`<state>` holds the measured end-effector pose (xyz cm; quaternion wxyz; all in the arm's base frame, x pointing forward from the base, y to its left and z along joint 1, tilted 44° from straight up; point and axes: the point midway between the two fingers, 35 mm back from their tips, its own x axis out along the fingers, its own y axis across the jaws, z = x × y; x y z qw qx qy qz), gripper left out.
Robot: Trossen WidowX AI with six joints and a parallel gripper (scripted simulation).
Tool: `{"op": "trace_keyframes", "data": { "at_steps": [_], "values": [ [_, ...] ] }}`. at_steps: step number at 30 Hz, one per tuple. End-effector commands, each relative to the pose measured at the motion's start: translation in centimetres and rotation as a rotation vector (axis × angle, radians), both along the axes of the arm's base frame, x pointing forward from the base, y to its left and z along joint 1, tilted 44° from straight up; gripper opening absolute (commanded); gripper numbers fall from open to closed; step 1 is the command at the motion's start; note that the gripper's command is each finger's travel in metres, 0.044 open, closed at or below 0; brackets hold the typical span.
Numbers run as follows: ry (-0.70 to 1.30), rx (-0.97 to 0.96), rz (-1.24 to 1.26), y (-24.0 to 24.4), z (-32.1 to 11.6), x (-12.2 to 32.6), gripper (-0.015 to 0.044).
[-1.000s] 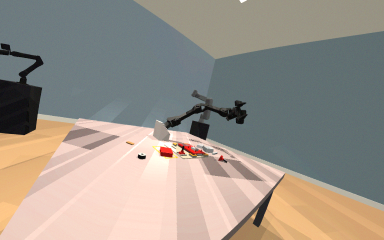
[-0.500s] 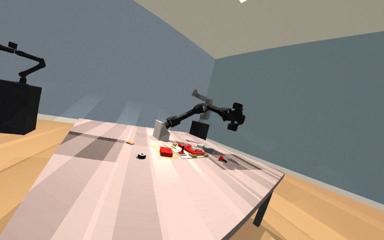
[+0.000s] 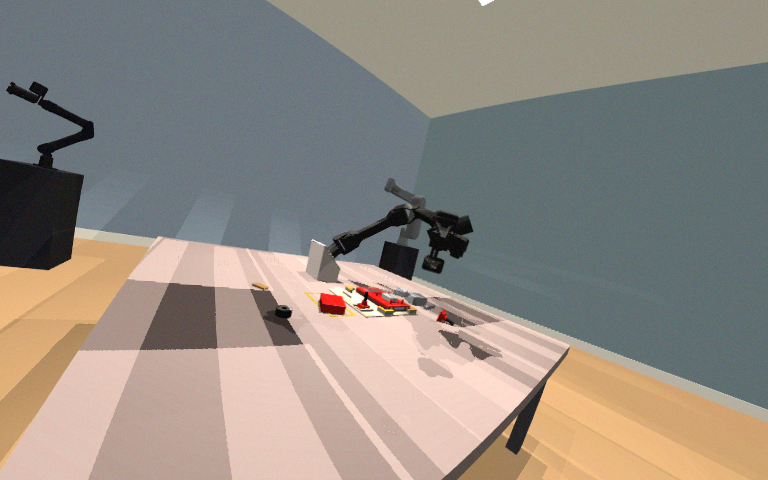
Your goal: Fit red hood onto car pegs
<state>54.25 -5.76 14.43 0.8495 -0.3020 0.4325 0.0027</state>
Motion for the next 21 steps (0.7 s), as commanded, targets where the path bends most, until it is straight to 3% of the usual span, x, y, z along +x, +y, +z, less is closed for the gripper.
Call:
{"op": "trace_keyframes", "data": {
  "at_steps": [1, 11, 21],
  "values": [
    [0.125, 0.101, -0.018, -1.3, -4.6, -1.7, 0.044],
    [0.4, 0.404, -0.121, -4.0, -13.6, -7.4, 0.044],
    [0.663, 0.829, -0.322, -4.6, -20.0, -15.1, 0.044]
  ]
}}
